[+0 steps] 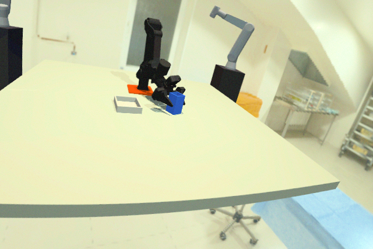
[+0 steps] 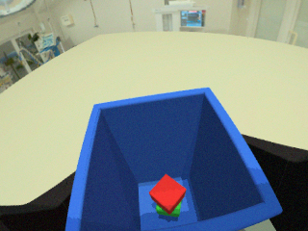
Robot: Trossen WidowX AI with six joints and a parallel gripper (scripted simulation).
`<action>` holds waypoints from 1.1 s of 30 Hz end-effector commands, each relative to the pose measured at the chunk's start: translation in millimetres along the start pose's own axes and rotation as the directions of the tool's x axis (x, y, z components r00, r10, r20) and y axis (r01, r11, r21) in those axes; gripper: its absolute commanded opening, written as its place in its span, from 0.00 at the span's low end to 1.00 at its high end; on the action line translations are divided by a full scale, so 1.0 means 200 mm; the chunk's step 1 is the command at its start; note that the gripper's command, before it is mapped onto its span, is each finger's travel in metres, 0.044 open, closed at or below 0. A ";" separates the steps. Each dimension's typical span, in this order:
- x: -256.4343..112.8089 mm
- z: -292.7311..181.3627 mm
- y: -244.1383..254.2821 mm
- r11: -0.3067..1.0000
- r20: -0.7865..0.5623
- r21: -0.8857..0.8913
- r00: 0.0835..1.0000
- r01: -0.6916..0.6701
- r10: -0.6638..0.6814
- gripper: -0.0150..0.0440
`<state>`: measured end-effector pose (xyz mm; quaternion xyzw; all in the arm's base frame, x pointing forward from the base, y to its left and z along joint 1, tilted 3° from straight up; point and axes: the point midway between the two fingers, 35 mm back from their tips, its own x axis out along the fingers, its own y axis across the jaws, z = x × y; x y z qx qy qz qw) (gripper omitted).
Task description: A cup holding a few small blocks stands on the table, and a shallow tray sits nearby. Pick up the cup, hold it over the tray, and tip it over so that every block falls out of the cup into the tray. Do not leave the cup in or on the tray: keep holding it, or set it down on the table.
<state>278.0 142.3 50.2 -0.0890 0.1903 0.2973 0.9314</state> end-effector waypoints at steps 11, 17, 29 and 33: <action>0.02 0.00 0.00 1.000 -0.002 0.005 1.000 0.004 -0.004 0.82; 0.02 0.00 0.00 1.000 -0.002 0.005 1.000 0.004 -0.004 0.75; 0.02 0.01 0.00 1.000 -0.002 0.005 1.000 0.004 -0.004 0.55; 0.00 0.04 0.00 1.000 -0.002 0.005 1.000 0.004 -0.004 0.37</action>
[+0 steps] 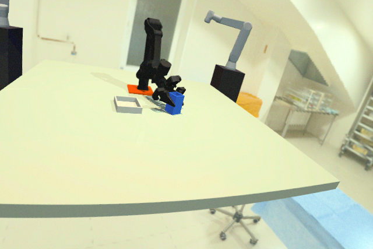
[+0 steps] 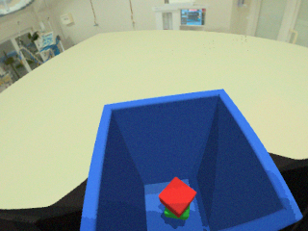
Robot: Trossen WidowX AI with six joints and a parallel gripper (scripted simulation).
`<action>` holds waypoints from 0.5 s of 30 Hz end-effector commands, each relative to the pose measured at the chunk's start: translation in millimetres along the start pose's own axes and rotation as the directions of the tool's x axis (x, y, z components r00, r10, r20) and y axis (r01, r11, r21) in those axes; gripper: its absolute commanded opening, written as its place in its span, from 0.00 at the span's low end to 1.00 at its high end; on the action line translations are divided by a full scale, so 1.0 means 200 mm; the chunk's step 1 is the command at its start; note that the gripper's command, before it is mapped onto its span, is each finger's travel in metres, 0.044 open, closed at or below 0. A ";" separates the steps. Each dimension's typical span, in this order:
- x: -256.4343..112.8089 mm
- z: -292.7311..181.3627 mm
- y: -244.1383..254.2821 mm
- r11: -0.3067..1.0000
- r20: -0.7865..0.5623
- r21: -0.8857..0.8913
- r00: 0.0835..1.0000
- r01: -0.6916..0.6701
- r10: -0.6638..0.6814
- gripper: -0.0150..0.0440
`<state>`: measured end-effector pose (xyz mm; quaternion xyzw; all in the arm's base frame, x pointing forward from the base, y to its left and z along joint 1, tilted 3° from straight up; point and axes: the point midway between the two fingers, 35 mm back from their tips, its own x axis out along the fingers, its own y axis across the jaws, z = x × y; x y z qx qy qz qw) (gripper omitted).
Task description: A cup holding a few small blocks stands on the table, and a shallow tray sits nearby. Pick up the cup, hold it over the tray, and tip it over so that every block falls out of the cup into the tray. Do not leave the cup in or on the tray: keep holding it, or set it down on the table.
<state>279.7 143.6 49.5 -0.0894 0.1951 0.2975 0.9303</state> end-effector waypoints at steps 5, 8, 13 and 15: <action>-0.03 0.07 0.00 1.000 0.008 0.003 1.000 0.005 -0.005 0.25; -0.04 0.08 0.00 1.000 0.008 0.003 1.000 0.005 -0.005 0.25; -0.06 0.10 0.00 1.000 0.008 0.003 1.000 0.005 -0.005 0.25; -0.06 0.11 0.01 1.000 0.008 0.003 1.000 0.005 -0.005 0.25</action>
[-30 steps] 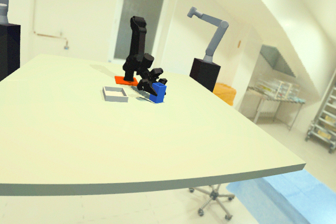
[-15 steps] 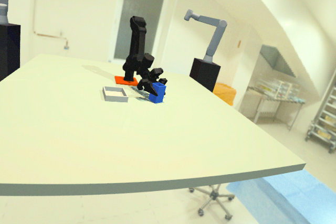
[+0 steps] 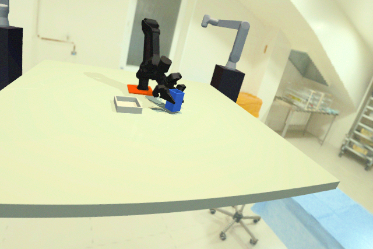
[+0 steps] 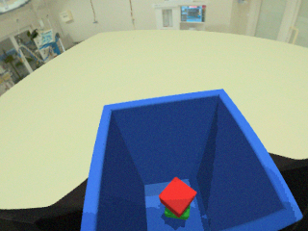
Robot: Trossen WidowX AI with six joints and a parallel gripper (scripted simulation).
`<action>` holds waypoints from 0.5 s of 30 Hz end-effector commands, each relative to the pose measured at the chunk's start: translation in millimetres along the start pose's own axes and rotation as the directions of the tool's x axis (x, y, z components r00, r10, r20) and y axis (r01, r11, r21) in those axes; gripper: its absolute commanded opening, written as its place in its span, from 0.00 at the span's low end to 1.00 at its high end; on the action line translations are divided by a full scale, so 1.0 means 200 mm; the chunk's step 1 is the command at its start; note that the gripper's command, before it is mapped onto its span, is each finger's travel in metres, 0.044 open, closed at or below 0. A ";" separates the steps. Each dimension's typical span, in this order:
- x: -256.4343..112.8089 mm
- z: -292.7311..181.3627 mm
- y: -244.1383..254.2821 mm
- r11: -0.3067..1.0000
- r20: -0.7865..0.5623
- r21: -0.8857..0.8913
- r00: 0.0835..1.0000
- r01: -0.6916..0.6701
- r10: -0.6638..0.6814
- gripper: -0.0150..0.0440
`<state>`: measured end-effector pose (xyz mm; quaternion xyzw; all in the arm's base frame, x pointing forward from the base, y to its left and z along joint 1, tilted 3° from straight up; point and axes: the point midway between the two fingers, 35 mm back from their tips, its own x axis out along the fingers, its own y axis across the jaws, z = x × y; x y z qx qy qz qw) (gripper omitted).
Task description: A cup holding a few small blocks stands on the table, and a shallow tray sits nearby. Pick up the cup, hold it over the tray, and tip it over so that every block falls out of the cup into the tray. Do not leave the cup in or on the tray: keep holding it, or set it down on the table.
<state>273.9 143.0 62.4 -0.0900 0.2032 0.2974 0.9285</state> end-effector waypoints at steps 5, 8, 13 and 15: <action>-0.02 0.08 0.00 1.000 0.024 0.000 1.000 0.007 -0.007 0.25; -0.03 0.09 0.00 1.000 0.024 0.000 1.000 0.007 -0.007 0.25; -0.04 0.11 0.00 1.000 0.024 0.000 1.000 0.007 -0.007 0.25; -0.04 0.11 0.00 1.000 0.024 0.000 1.000 0.007 -0.007 0.25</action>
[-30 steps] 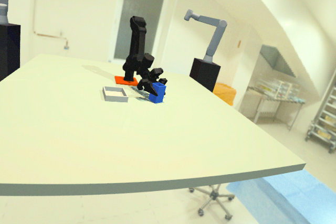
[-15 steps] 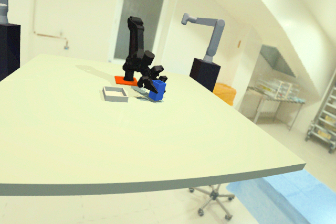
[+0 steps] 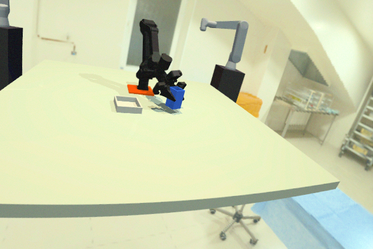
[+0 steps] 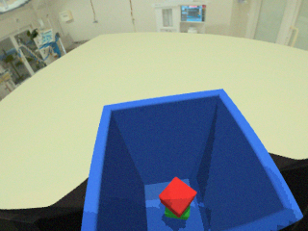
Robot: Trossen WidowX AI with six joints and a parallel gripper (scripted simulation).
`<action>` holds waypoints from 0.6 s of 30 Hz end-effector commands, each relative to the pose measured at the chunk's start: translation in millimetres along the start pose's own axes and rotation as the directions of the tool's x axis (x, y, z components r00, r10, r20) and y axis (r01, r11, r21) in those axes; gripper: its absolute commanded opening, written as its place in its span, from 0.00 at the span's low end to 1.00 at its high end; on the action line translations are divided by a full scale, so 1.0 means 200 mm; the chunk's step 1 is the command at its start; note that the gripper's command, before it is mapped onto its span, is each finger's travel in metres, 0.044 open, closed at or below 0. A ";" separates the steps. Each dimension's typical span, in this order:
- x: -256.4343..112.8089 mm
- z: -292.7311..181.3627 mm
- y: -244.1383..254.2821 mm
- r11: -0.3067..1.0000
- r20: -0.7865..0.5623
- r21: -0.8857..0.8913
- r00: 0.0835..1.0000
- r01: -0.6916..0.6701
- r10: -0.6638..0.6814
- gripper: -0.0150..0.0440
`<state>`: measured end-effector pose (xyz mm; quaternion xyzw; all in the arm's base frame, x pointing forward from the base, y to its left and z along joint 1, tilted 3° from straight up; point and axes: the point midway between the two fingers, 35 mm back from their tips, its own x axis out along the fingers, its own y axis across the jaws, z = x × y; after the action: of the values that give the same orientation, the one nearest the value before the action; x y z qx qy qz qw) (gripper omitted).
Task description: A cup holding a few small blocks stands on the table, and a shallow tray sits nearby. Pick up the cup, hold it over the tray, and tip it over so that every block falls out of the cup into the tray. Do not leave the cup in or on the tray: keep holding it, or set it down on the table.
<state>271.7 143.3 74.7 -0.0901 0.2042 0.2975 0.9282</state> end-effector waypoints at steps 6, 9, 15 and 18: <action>-0.02 0.08 -0.01 1.000 0.026 0.000 1.000 0.008 -0.008 0.25; -0.02 0.09 -0.01 1.000 0.026 0.000 1.000 0.008 -0.008 0.25; -0.02 0.11 -0.01 1.000 0.026 0.000 1.000 0.008 -0.008 0.25; -0.02 0.12 -0.02 1.000 0.027 0.000 1.000 0.008 -0.008 0.25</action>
<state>273.9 144.4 87.2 -0.0901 0.2041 0.2976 0.9283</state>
